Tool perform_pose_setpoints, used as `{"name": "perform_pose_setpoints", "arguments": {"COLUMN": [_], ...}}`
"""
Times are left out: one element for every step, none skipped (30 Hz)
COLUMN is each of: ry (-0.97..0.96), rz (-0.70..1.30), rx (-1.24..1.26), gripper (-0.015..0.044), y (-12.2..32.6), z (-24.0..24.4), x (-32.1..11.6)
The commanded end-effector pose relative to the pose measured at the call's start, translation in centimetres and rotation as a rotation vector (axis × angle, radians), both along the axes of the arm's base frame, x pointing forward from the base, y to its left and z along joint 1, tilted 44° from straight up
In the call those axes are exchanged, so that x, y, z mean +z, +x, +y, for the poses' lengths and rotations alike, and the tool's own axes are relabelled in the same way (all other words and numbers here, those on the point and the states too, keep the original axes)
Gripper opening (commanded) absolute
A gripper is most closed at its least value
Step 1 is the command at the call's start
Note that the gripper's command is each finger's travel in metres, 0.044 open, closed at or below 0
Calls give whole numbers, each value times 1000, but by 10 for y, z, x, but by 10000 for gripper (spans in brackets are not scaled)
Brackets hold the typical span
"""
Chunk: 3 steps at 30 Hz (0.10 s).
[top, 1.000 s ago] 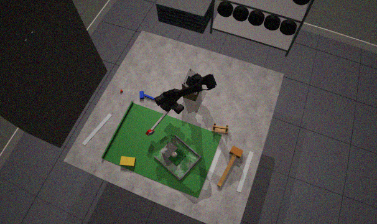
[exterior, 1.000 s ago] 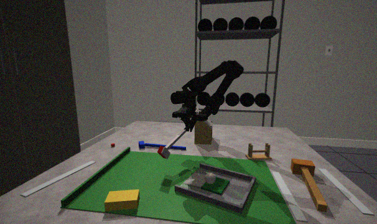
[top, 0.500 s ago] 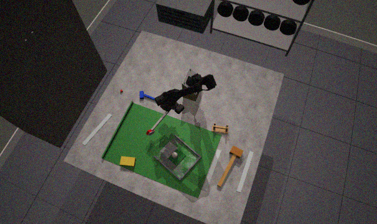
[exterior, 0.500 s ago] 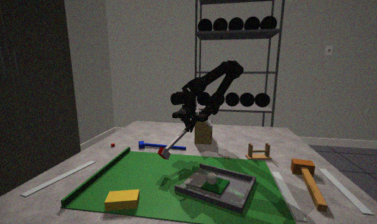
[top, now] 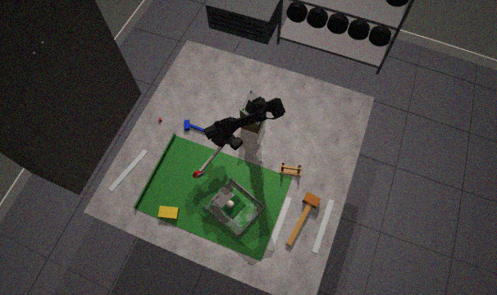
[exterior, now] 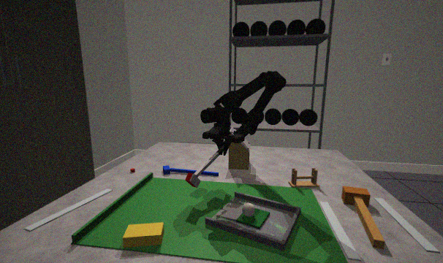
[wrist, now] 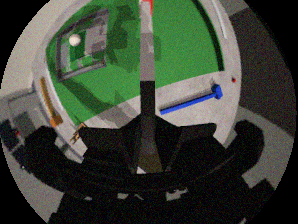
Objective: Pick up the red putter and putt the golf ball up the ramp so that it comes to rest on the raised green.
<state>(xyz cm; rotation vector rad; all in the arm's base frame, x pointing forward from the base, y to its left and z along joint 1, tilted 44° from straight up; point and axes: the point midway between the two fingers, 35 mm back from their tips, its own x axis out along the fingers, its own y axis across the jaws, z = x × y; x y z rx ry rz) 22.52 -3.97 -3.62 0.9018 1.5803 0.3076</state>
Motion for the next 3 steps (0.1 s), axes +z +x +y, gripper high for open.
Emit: {"name": "perform_pose_setpoints", "arguments": {"ry": [-1,-1,-1], "rz": [-1,-1,-1], "rx": [-4,-4,-4], "gripper": [0,0,0], "y": [1,1,1], "z": [0,0,0], "x": [0,0,0]}}
